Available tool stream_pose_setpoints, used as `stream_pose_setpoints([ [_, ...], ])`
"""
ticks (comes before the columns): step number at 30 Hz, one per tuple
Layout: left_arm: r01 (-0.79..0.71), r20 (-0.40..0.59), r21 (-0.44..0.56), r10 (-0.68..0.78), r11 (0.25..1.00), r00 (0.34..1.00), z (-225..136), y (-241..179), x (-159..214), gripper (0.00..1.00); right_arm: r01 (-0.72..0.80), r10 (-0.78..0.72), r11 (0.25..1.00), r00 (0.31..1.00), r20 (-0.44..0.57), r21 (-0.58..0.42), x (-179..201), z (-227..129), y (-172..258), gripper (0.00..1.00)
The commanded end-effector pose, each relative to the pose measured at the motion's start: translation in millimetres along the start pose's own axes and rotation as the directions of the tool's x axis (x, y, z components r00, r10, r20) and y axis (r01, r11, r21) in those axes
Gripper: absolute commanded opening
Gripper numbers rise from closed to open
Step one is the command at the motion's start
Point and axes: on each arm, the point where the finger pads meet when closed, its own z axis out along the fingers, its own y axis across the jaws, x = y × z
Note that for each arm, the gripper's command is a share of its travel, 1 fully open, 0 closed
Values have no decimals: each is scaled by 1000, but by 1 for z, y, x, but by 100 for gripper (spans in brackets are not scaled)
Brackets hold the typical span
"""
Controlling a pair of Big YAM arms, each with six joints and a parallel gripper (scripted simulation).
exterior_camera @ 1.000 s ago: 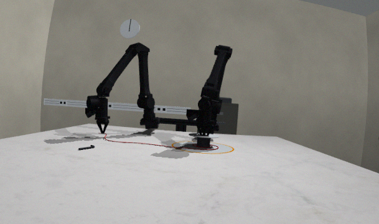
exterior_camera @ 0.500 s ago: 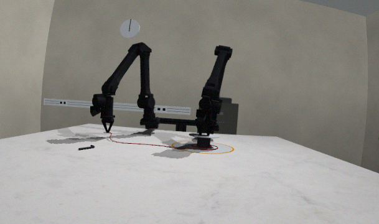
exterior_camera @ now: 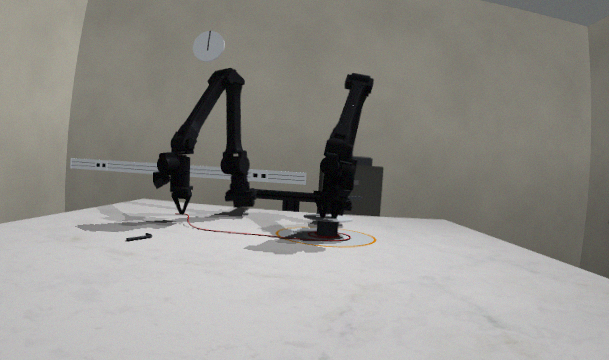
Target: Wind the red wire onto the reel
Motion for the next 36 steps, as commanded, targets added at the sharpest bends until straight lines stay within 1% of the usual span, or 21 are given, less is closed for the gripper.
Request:
stream_pose_setpoints([
  [1,343,8,-15,-343,939,939,8,7,5,52,-39,40,998,999,26,-41,-16,-10,18,0],
  [4,490,14,-11,-490,872,872,8,7,5,52,-45,46,998,999,26,-41,-15,-9,21,0],
  [7,623,16,-10,-623,782,782,8,7,5,52,-48,49,998,998,26,-41,-15,-8,23,0],
  [9,623,16,-10,-623,782,782,8,7,5,52,-48,49,998,998,26,-41,-15,-8,23,0],
  [10,724,17,-11,-724,690,690,8,7,5,49,-50,51,998,998,25,-41,-14,-8,24,0],
  [13,822,20,-15,-821,570,570,8,7,5,38,-51,52,998,998,25,-41,-9,-6,25,0],
  [16,904,25,-24,-903,428,428,8,7,5,28,-47,48,998,999,26,-41,-4,-4,25,0],
  [20,974,42,-44,-974,220,222,8,7,5,14,-37,38,998,999,26,-41,-2,-2,21,0],
  [21,981,47,-48,-981,188,190,8,7,5,10,-36,37,999,999,26,-41,-1,-1,20,0],
  [24,981,47,-48,-981,188,190,8,7,5,0,-36,37,999,999,26,-41,0,1,16,0],
  [27,981,47,-48,-980,189,192,8,7,5,0,-31,32,999,999,26,-41,0,1,15,0],
  [29,975,45,-49,-974,218,220,8,7,5,0,-28,29,999,999,26,-41,-1,1,14,0],
  [30,966,44,-51,-966,255,257,8,7,5,0,-27,28,999,999,26,-40,-1,1,14,0],
  [31,949,41,-53,-949,310,312,8,7,5,0,-26,27,999,999,26,-40,-1,1,14,0],
  [32,922,36,-56,-922,384,386,8,7,5,0,-25,26,999,999,26,-40,-2,1,13,0],
  [34,813,23,-63,-814,579,581,8,7,5,0,-25,26,999,999,26,-40,-3,1,13,0],
  [35,759,18,-62,-760,648,650,8,7,5,0,-25,26,999,999,27,-40,-3,1,13,0],
  [36,723,17,-60,-723,689,690,8,7,5,0,-24,25,999,999,27,-40,-3,0,12,0],
])
